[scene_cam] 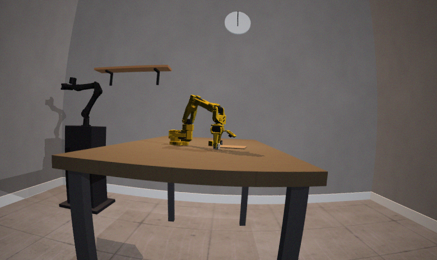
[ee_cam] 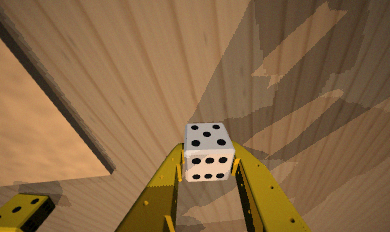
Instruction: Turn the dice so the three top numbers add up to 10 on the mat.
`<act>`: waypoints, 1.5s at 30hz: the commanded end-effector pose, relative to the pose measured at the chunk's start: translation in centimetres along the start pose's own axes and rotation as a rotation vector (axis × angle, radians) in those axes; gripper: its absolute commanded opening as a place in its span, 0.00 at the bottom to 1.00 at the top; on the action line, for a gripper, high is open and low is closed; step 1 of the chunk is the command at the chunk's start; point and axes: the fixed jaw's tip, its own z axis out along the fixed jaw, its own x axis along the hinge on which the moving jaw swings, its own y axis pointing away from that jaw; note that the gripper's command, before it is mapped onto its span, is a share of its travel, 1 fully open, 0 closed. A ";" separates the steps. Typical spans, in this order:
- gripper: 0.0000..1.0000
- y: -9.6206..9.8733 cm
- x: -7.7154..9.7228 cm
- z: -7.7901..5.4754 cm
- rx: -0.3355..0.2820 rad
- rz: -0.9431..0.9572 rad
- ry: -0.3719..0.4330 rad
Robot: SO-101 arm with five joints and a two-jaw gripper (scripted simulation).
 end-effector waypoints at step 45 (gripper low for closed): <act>0.00 -0.4 -0.4 -5.9 0.019 0.001 -0.043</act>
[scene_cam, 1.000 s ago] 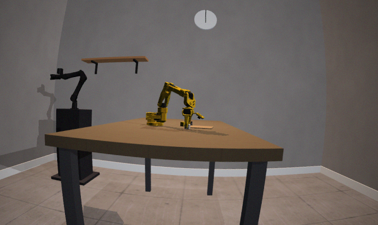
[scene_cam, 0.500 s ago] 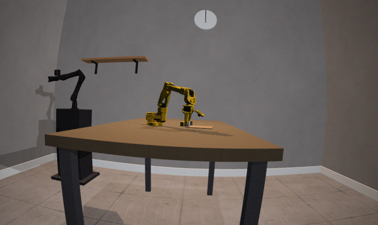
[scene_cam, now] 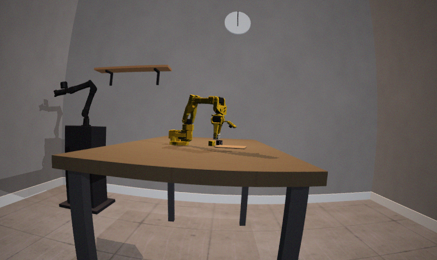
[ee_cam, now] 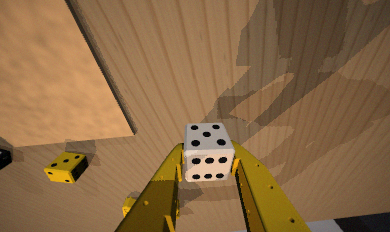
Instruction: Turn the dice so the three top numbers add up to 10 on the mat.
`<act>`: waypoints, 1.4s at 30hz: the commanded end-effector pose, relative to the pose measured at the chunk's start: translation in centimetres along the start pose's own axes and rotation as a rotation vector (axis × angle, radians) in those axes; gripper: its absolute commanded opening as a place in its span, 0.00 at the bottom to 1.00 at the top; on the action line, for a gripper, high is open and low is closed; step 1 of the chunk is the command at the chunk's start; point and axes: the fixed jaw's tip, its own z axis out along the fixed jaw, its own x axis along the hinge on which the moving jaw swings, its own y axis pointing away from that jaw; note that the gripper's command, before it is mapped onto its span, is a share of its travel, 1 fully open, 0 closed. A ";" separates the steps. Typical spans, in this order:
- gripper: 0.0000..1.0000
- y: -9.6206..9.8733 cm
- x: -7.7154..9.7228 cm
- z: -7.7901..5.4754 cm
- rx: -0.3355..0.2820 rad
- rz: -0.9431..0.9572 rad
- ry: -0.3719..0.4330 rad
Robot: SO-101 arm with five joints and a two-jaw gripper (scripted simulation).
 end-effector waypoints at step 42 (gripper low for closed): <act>0.00 15.5 -6.9 -1.1 0.043 -0.664 -0.211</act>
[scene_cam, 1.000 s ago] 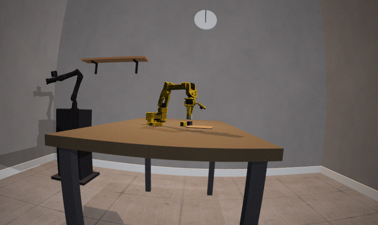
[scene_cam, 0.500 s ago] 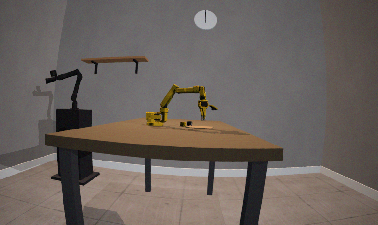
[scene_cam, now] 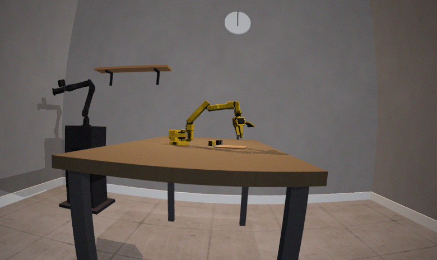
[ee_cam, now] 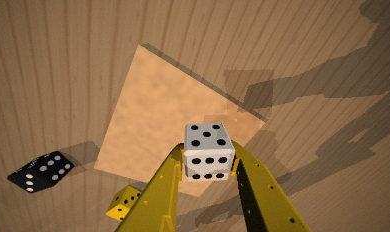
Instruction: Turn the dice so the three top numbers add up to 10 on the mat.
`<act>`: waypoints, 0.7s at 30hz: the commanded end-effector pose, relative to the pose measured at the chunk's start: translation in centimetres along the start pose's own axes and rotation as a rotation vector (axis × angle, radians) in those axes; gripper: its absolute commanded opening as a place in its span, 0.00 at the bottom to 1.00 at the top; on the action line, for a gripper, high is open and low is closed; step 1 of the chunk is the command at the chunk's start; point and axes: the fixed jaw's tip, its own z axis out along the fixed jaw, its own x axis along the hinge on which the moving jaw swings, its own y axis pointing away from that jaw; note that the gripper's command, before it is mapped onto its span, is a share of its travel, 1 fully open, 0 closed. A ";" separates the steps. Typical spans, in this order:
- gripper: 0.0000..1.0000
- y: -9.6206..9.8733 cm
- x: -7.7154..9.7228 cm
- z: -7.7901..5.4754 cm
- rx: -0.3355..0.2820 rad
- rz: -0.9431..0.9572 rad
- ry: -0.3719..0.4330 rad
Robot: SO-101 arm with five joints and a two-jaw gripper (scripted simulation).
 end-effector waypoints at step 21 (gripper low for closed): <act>0.00 0.3 -1.3 -1.5 0.029 -0.036 -0.076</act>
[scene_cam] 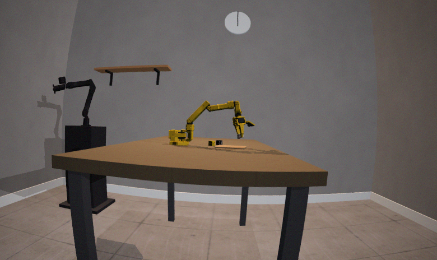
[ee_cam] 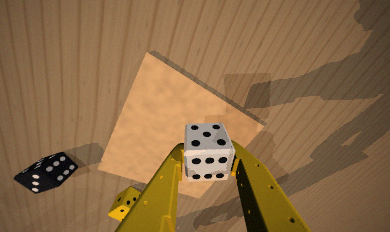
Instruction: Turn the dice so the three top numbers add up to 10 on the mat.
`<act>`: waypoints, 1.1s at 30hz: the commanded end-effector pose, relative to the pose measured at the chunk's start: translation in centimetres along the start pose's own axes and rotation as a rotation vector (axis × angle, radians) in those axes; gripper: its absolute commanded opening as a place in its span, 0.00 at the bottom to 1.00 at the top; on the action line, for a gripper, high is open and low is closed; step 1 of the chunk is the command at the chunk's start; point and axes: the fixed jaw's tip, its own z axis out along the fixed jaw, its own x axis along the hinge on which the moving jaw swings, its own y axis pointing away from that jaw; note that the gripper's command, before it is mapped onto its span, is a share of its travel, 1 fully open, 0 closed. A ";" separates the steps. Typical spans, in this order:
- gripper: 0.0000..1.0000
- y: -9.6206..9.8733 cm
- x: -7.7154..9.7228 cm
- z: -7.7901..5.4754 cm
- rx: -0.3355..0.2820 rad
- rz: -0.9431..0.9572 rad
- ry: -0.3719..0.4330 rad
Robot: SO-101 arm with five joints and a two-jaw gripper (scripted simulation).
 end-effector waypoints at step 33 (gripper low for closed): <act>0.00 0.0 -0.7 -0.3 0.013 -0.019 -0.036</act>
